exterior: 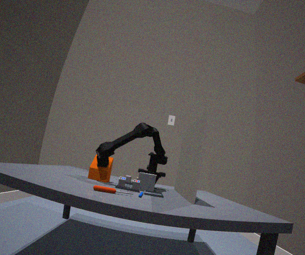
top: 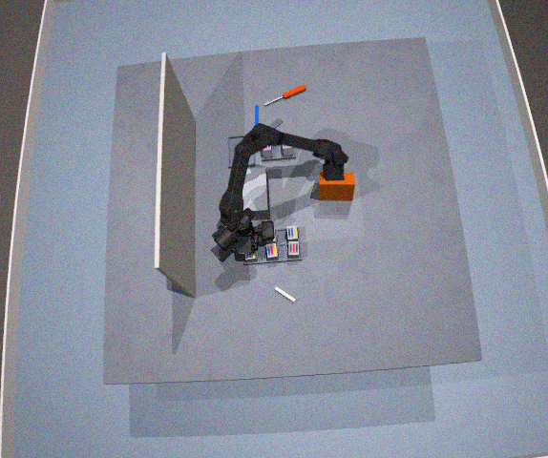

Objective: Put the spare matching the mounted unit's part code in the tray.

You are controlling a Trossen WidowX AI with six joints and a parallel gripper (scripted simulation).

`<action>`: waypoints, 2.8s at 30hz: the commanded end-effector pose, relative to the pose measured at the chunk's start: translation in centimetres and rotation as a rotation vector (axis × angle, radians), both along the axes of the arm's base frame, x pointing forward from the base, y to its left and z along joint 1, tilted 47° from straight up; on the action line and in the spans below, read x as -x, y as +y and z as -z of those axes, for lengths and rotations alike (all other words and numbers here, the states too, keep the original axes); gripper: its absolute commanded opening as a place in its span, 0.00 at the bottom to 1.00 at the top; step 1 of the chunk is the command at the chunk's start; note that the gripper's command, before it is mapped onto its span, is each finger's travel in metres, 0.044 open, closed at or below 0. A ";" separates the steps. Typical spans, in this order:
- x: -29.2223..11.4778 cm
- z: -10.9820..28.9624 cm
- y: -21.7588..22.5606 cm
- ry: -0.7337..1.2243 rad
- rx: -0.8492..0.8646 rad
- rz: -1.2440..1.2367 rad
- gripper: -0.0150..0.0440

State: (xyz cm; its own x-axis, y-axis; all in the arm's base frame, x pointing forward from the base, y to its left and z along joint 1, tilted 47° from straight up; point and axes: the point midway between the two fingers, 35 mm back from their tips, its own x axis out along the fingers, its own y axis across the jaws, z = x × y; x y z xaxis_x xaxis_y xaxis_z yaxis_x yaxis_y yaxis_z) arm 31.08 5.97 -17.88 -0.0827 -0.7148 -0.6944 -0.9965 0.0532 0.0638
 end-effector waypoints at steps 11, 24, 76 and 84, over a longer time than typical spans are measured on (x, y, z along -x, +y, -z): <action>0.1 0.1 -0.2 0.001 0.001 0.000 0.53; 0.1 0.1 -0.2 0.001 0.001 0.000 0.25; -3.0 -13.3 8.8 0.002 -0.021 -0.006 0.25; -5.1 -18.0 4.7 0.001 -0.036 -0.011 0.25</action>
